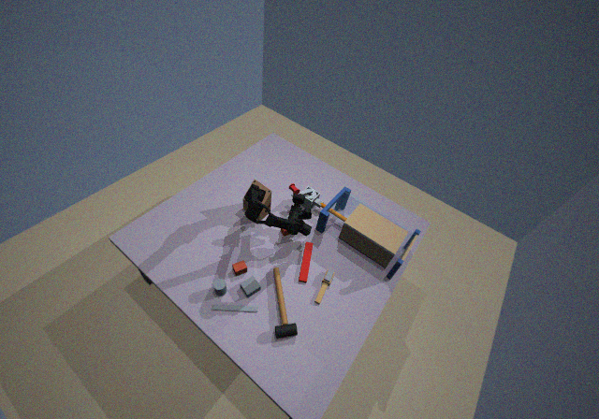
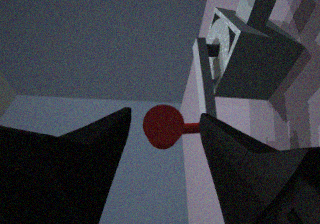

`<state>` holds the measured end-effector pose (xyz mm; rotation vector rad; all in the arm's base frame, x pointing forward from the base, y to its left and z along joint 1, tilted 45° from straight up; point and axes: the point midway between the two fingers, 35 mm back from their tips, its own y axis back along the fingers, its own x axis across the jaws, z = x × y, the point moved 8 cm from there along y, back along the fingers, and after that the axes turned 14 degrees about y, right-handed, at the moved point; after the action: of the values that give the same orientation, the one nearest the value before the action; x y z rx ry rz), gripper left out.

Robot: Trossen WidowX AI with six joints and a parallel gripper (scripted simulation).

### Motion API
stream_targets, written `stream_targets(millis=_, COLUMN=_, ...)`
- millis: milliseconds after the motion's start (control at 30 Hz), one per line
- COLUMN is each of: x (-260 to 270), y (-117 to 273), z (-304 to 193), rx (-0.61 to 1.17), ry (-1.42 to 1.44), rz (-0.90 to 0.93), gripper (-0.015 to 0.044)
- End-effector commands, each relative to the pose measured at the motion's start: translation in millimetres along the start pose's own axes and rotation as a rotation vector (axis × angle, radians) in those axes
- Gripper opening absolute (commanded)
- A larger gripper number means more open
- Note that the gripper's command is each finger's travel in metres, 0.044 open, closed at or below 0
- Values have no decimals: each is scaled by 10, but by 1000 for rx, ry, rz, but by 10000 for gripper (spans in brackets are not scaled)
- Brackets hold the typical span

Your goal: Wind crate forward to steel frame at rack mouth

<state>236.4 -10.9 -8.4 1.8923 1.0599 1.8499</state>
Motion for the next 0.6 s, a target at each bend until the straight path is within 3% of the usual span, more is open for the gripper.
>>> stream_targets(millis=0, x=470, y=-10, z=104, rx=1, ry=7, rz=6, gripper=240)
stream_targets(millis=100, x=704, y=-27, z=124, rx=4, ry=8, rz=14, gripper=240)
stream_targets(millis=567, x=672, y=-20, z=135, rx=2, ry=15, rz=8, gripper=240)
